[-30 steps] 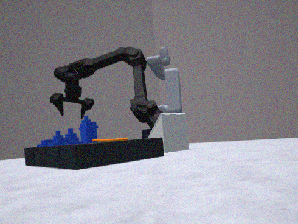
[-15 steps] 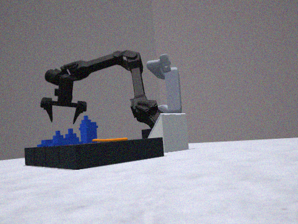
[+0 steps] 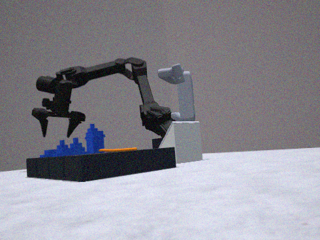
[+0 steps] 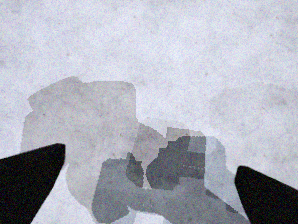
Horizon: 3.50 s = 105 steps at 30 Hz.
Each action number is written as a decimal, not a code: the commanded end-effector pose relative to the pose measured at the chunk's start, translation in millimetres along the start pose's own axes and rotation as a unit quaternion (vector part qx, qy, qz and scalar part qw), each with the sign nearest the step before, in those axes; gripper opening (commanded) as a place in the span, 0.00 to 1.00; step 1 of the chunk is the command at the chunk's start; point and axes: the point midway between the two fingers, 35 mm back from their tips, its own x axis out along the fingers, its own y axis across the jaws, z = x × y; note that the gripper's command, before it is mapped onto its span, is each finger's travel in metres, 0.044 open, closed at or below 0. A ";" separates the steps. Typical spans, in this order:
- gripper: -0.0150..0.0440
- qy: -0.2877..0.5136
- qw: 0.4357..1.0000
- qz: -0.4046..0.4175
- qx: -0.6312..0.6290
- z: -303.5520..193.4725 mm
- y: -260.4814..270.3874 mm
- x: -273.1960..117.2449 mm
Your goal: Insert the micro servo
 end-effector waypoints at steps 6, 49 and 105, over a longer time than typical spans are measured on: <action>1.00 0.044 0.987 0.038 -0.148 -43.2 34.3 -4.3; 1.00 0.106 0.623 0.187 -0.752 -234.9 98.0 -81.9; 1.00 0.049 0.087 0.183 -0.978 -350.7 52.4 -122.8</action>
